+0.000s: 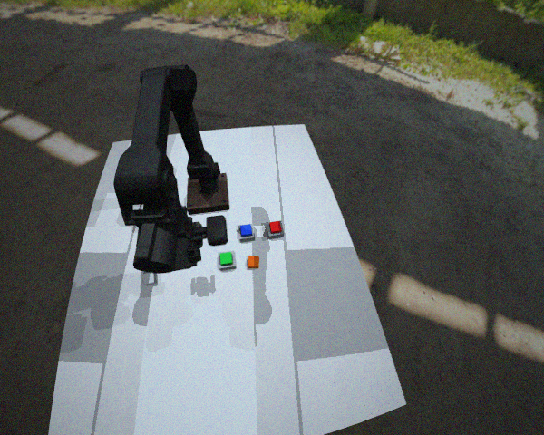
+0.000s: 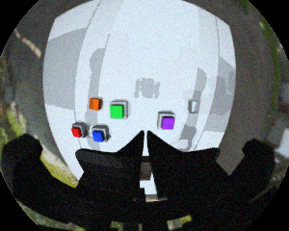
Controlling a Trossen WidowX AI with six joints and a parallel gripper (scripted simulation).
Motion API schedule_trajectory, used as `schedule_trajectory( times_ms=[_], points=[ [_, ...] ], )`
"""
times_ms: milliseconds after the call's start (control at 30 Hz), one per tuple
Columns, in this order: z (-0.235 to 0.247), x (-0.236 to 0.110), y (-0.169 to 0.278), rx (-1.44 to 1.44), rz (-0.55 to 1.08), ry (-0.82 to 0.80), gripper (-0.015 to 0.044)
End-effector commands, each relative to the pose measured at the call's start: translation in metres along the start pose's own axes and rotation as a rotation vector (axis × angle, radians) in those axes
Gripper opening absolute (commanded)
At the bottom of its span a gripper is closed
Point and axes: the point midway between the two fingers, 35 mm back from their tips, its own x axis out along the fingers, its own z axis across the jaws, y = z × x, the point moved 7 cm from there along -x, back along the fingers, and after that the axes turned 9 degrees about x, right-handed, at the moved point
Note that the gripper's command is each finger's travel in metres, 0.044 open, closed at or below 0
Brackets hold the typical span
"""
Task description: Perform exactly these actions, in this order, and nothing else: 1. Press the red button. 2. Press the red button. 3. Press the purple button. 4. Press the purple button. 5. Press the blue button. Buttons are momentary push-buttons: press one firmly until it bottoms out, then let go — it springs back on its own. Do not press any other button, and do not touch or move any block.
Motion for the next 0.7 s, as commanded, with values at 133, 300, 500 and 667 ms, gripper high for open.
schedule_trajectory(
  times_ms=[133, 300, 500, 667],
  points=[
    [-0.071, 0.0, 0.011, -0.002, 0.007, 0.011, 0.002],
    [-0.071, 0.018, 0.009, -0.002, 0.007, 0.011, 0.002],
    [-0.071, 0.062, 0.011, -0.002, 0.007, 0.011, 0.002],
    [-0.071, 0.064, 0.011, -0.002, 0.007, 0.011, 0.002]
  ],
)
